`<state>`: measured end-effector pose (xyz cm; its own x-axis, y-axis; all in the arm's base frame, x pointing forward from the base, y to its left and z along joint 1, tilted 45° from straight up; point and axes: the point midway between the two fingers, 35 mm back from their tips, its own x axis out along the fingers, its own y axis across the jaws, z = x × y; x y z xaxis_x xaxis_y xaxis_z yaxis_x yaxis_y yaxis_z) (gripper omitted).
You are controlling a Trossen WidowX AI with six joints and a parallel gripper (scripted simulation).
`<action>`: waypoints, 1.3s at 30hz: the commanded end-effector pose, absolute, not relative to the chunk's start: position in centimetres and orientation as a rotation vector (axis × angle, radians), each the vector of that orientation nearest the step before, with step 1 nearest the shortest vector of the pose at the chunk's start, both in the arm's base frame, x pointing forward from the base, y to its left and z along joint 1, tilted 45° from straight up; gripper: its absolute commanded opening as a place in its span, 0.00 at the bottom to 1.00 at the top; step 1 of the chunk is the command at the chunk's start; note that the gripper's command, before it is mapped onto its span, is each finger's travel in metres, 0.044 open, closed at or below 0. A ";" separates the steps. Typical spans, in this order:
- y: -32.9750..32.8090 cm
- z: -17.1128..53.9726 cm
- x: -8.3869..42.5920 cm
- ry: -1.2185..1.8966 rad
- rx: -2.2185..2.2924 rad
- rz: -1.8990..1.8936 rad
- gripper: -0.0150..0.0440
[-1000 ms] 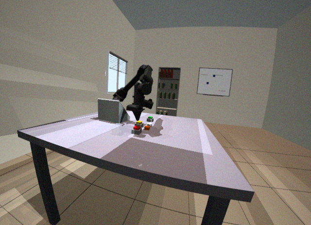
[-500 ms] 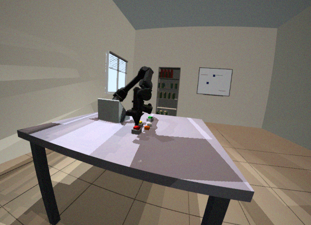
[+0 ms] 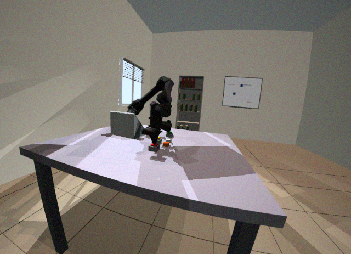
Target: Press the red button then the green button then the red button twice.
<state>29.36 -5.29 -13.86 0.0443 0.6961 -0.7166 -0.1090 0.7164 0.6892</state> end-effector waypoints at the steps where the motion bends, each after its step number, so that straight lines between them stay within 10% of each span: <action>1: -5.1 -13.9 29.2 1.405 0.536 0.660 0.29; 39: -5.6 -13.4 29.2 1.405 0.536 0.659 0.29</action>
<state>29.37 -6.13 -13.04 0.0437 0.6948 -0.7179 -0.1097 0.7176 0.6878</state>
